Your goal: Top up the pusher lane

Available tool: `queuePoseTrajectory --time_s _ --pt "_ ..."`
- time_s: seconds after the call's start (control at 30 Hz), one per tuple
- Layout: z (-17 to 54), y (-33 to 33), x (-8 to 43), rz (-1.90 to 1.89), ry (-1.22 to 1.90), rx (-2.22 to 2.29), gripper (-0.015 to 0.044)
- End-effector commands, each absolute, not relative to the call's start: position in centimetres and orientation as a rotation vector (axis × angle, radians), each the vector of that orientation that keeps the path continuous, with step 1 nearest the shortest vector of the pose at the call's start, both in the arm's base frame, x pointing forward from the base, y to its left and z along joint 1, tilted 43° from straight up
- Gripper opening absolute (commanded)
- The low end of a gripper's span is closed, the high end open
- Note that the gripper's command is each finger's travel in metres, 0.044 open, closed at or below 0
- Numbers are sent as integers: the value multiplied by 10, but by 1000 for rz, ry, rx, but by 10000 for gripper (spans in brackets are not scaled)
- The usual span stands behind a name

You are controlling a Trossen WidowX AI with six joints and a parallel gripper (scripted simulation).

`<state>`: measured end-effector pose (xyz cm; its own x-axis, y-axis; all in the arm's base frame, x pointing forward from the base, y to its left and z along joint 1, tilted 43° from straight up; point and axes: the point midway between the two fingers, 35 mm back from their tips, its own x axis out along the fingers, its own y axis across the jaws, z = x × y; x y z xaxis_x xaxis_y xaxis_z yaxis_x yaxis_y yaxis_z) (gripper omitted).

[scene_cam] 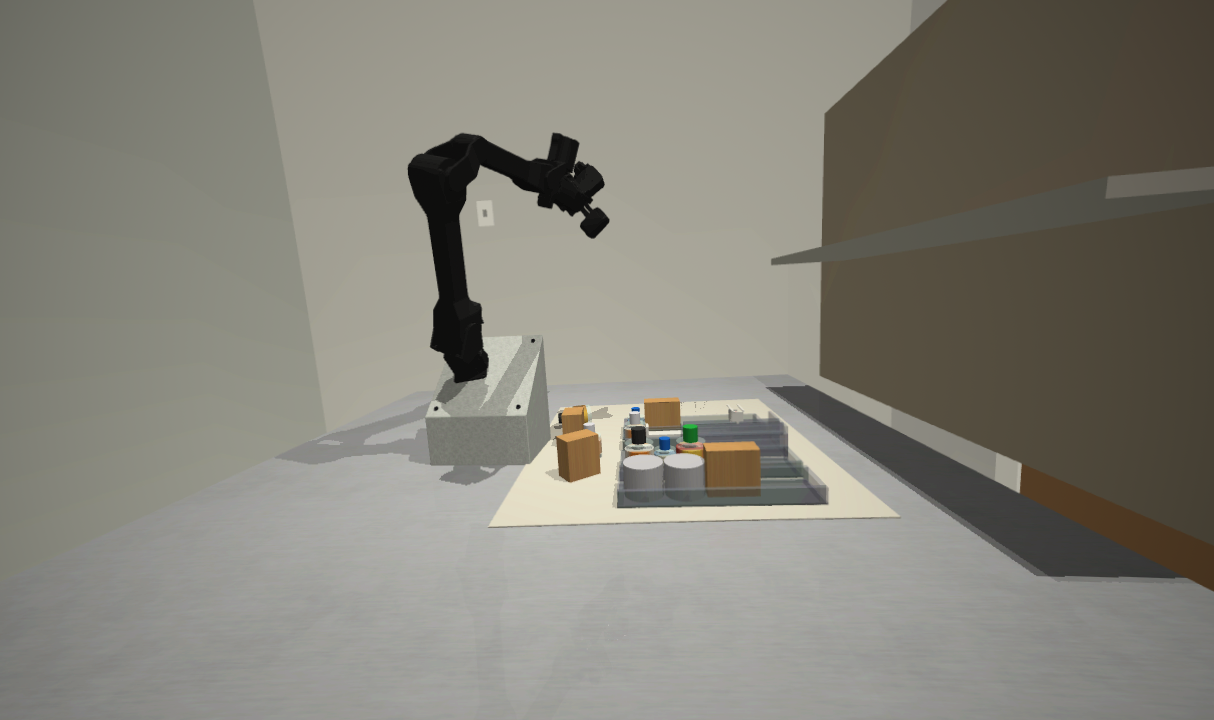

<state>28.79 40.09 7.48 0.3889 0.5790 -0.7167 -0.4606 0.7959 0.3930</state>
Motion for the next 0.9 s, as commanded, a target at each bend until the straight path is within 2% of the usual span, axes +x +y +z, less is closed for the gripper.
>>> queuePoseTrajectory --time_s 0.0,0.23,0.43,0.67,0.87 --pt "62 354 315 492 992 143 440" --pt "36 238 352 92 1048 156 440" --pt "20 136 356 -252 1086 163 440" --pt "12 21 326 -654 1125 152 440" --pt "13 -65 272 -1003 1161 118 440"
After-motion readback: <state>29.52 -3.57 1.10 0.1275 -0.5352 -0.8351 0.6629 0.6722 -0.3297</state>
